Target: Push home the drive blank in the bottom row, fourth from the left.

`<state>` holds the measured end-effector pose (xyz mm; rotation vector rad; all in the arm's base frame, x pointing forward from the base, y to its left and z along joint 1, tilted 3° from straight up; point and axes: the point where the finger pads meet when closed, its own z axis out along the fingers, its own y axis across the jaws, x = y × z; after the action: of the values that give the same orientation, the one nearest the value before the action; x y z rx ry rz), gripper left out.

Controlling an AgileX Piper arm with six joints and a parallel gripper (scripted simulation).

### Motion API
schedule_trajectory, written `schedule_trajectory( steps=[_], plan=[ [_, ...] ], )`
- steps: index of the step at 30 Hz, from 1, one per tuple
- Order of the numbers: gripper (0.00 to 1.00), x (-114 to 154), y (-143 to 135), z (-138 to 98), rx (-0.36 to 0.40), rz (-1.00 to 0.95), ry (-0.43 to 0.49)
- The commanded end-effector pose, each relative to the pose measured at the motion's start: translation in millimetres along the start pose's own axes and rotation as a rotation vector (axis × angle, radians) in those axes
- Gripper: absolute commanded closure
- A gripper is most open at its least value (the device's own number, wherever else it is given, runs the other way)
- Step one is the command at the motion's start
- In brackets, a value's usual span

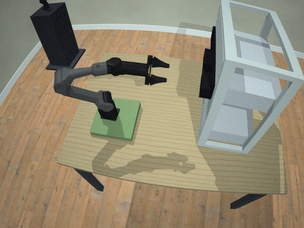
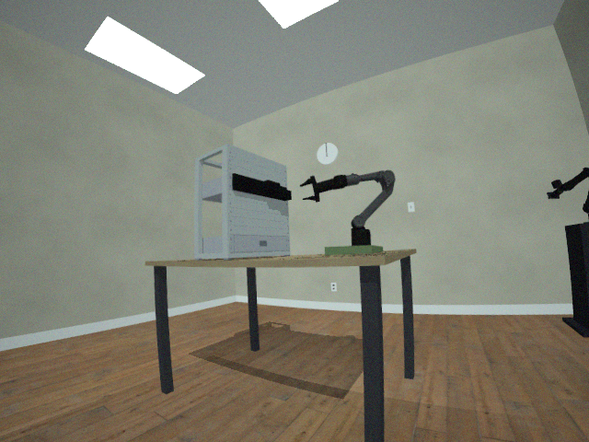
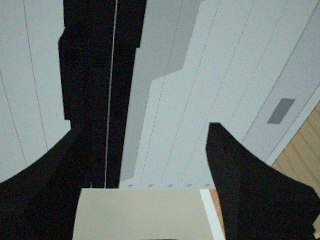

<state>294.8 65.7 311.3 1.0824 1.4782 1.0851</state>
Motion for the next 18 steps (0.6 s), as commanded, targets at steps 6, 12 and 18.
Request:
schedule_trajectory(
  steps=[6,12,18],
  plan=[
    [0.0,3.1,15.8,-6.0,-0.044,0.062,-0.062],
    [0.0,6.6,27.9,-9.7,-0.072,0.115,-0.106],
    [0.0,8.3,33.2,-12.2,-0.086,0.139,-0.123]
  ],
)
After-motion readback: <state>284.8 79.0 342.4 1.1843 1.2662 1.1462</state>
